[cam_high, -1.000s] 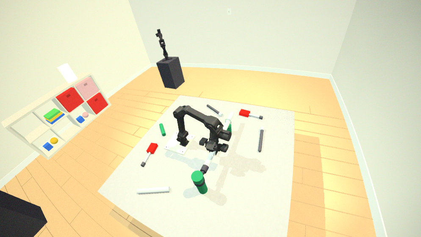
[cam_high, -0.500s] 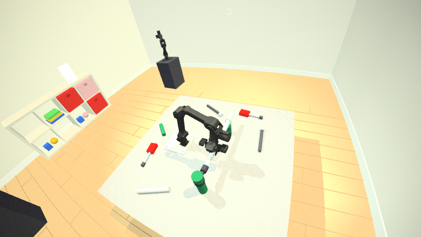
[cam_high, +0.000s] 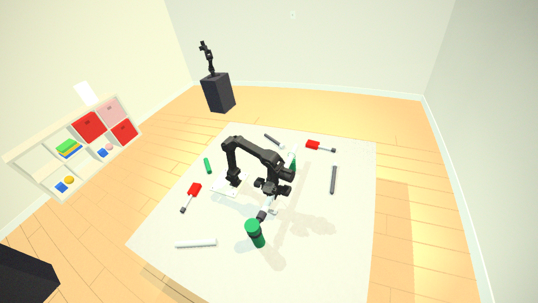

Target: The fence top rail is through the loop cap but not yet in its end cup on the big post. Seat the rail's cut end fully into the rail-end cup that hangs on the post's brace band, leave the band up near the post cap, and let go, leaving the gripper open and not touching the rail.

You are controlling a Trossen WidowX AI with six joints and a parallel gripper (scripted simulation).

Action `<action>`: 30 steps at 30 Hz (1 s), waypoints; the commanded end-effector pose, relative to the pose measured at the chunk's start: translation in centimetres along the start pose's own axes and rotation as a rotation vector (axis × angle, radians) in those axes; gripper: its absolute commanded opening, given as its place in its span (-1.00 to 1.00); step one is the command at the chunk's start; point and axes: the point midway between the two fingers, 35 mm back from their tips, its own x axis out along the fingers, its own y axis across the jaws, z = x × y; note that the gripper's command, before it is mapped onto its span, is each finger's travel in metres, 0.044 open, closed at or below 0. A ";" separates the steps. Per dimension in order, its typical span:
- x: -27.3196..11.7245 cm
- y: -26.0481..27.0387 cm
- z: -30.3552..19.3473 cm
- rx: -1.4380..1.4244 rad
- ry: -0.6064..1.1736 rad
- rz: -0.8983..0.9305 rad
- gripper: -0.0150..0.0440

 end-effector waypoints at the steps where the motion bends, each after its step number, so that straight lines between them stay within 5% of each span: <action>1: -0.3 0.2 0.6 0.003 -0.014 0.011 -0.49; 21: 0.1 0.0 0.4 -0.001 0.000 -0.001 -0.49; 30: 0.1 0.0 0.4 -0.001 0.000 -0.001 0.31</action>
